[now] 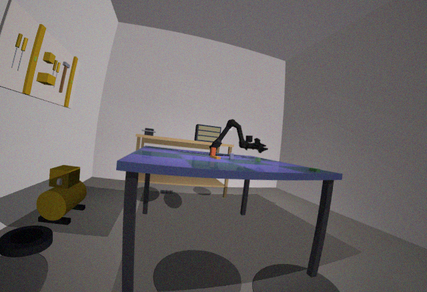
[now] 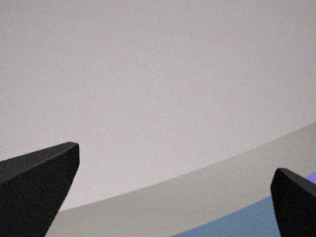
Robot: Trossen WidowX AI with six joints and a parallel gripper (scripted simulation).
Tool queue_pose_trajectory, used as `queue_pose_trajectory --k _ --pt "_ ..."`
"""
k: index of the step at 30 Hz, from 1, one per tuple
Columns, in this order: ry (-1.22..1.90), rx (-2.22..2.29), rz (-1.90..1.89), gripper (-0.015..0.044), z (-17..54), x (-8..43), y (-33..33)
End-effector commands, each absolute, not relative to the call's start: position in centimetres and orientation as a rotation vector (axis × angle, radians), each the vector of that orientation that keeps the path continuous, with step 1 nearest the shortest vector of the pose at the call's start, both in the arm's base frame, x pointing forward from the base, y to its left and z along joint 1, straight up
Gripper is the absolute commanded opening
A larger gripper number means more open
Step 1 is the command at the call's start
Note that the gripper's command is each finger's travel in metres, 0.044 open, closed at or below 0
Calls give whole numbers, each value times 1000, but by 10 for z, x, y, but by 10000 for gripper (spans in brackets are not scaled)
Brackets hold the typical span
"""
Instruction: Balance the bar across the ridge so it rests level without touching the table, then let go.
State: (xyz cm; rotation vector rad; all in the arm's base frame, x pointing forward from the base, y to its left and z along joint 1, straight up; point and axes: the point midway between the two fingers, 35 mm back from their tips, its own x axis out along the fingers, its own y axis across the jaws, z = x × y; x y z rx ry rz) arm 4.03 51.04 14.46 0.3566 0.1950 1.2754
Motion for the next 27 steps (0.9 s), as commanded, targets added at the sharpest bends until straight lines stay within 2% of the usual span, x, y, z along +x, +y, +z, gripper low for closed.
queue_pose_trajectory --k 1,3,4,27 --pt "195 356 1274 374 145 41 510" --pt "195 347 1266 321 144 46 510" --pt "196 340 1258 315 144 50 510" --pt "298 106 933 315 135 212 471"
